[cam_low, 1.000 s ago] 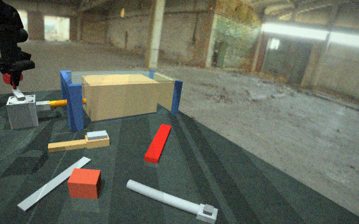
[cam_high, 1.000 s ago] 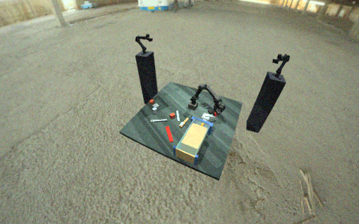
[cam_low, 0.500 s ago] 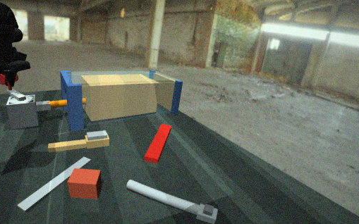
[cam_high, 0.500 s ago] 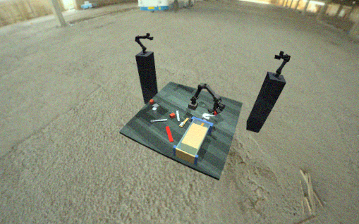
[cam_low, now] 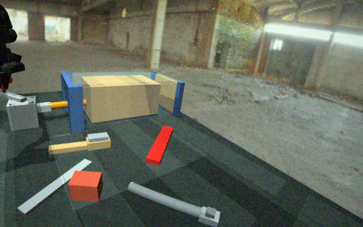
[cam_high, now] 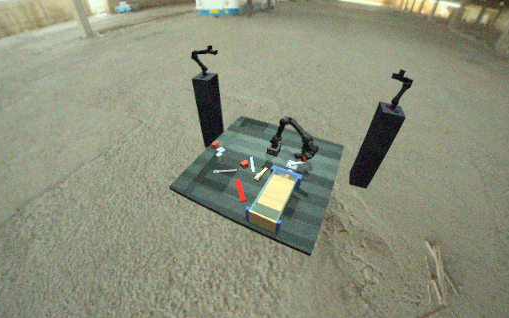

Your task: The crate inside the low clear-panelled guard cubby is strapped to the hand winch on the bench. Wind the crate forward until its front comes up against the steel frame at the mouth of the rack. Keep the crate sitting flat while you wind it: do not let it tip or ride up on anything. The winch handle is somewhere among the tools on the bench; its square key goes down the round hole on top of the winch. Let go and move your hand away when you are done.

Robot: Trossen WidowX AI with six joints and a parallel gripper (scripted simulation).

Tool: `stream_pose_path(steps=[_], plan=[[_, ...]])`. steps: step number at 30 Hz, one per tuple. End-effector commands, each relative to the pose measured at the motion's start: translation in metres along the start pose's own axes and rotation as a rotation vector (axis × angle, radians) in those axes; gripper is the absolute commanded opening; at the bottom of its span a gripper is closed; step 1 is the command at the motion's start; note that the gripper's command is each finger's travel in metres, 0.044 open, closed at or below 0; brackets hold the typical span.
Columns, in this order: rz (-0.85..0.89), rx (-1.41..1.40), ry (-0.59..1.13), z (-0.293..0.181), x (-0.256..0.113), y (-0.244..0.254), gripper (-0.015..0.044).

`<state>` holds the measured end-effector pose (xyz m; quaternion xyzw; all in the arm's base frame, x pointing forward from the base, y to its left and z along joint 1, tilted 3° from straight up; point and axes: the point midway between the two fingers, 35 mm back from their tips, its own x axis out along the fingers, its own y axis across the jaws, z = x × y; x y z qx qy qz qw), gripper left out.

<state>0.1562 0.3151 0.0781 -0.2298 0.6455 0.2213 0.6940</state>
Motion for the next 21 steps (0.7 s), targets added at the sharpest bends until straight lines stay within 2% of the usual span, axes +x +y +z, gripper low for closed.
stream_pose_path(steps=[1,21], plan=[[0.002,-0.007,0.032,-0.016,0.001,0.001,0.0],[0.001,-0.007,0.034,-0.041,0.001,-0.004,0.0]])
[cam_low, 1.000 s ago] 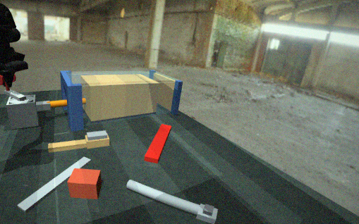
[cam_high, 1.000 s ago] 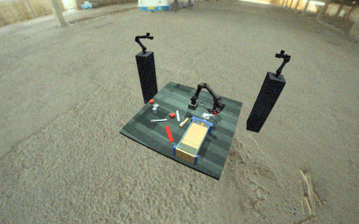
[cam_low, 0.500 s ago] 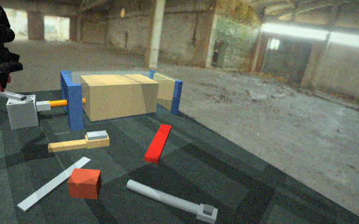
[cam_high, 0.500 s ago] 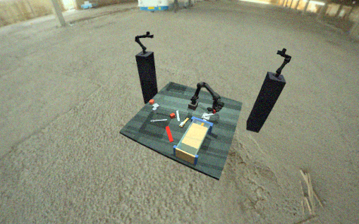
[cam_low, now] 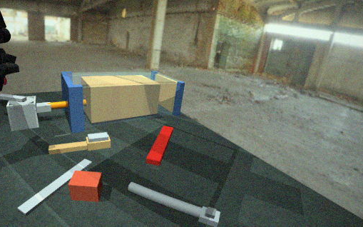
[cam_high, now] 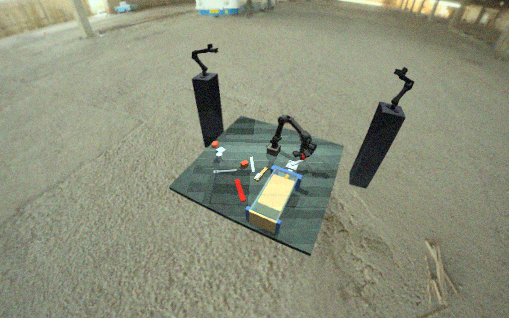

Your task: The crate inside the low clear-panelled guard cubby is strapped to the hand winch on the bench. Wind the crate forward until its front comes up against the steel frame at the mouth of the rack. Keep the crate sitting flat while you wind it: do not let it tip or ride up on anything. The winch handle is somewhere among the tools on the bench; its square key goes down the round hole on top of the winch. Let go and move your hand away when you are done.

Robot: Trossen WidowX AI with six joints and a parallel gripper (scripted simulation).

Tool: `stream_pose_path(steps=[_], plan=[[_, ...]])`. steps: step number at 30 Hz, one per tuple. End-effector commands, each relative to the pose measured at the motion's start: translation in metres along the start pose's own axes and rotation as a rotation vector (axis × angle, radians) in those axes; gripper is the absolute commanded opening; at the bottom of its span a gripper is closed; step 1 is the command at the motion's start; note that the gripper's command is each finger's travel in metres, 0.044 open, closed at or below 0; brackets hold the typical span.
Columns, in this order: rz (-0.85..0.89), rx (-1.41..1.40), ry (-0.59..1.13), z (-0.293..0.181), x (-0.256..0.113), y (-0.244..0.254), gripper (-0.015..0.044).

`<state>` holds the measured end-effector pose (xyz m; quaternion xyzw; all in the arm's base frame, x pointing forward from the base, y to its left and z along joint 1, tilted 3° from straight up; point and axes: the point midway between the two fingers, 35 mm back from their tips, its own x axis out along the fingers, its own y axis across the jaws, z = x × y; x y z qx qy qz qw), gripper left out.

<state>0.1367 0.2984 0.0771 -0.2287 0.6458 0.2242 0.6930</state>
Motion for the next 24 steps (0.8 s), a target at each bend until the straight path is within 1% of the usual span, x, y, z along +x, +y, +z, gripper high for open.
stream_pose_path(steps=[1,24], plan=[[-0.005,-0.004,0.035,-0.017,0.001,-0.003,0.0],[-0.006,-0.004,0.037,-0.042,0.001,-0.017,0.0]])
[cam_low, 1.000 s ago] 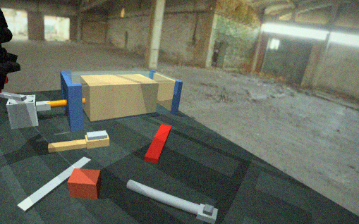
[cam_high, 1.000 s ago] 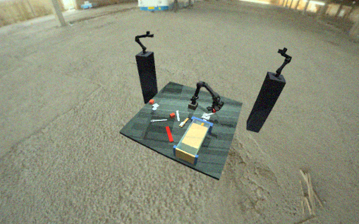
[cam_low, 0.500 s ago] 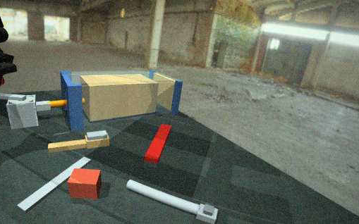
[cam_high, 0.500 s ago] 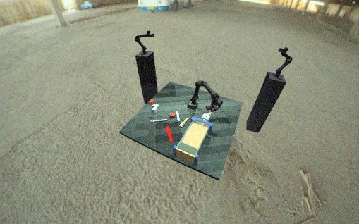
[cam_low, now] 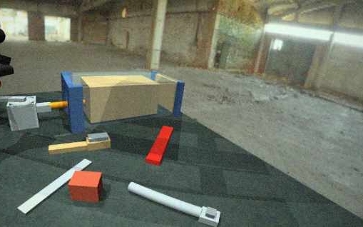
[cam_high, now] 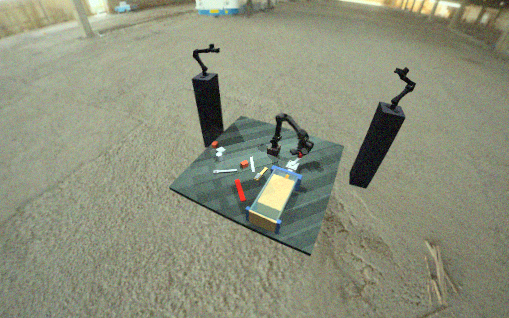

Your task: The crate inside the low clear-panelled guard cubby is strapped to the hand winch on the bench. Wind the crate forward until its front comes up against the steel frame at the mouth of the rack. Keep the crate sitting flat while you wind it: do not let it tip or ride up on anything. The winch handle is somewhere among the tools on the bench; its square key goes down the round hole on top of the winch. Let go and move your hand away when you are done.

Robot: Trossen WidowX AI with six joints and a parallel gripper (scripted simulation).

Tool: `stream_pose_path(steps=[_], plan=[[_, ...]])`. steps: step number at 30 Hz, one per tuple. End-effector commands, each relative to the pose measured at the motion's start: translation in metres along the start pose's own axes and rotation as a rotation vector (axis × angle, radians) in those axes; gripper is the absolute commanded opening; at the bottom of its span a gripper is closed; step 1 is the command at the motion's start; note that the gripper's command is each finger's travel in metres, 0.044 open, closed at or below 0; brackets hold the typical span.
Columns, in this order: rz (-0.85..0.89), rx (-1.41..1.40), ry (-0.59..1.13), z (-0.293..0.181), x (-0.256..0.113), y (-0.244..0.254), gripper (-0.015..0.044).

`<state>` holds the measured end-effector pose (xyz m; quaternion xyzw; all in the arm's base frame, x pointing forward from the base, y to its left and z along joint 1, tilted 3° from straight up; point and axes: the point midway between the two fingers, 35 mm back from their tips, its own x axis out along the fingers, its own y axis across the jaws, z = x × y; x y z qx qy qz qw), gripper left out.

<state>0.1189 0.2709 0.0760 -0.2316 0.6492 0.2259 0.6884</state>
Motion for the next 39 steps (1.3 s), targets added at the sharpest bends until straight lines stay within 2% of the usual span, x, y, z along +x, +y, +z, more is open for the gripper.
stream_pose_path(steps=[1,26,39], plan=[[-0.008,0.002,0.026,-0.013,0.001,-0.007,0.0],[-0.01,0.002,0.028,-0.035,0.001,-0.03,0.0],[-0.013,0.002,0.029,-0.049,0.0,-0.059,0.0]])
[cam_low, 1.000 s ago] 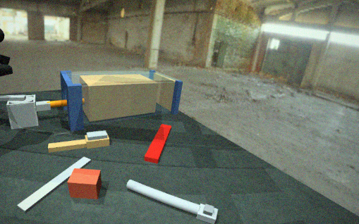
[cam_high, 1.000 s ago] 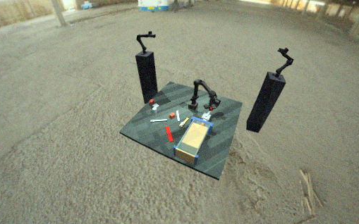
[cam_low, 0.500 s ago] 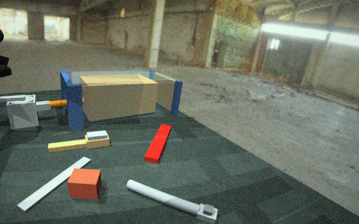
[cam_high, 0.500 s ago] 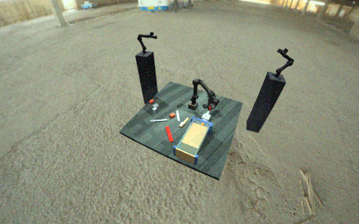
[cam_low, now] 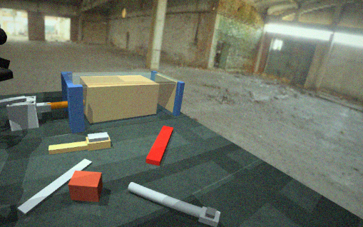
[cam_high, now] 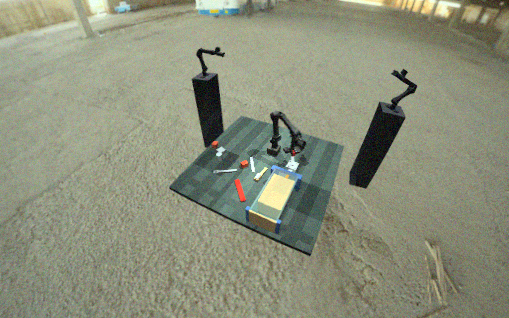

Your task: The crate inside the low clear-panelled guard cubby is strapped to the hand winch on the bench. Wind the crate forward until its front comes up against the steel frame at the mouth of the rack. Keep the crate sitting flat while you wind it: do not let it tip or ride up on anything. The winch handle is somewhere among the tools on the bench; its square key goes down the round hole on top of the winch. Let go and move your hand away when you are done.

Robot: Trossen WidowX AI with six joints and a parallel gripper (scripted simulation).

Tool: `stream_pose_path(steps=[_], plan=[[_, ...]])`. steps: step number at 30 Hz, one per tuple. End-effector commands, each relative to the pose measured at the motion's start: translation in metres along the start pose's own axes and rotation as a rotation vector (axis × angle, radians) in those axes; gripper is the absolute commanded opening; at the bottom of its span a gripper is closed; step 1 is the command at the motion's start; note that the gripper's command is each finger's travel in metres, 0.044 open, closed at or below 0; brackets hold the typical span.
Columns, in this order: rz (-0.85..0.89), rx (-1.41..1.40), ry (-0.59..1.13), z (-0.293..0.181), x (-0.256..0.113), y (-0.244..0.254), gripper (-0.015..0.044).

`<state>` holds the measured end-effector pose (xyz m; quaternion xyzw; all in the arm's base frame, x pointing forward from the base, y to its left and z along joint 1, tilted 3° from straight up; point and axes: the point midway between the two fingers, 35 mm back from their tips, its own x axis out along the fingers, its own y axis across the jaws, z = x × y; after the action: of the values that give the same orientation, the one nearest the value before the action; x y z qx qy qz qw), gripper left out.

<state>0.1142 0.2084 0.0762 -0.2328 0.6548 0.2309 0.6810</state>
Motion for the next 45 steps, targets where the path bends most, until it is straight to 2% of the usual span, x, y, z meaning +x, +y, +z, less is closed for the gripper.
stream_pose_path(steps=[1,45], plan=[[-0.024,0.012,0.013,-0.007,0.001,-0.014,0.0],[-0.03,0.012,0.013,-0.007,0.0,-0.07,0.0]])
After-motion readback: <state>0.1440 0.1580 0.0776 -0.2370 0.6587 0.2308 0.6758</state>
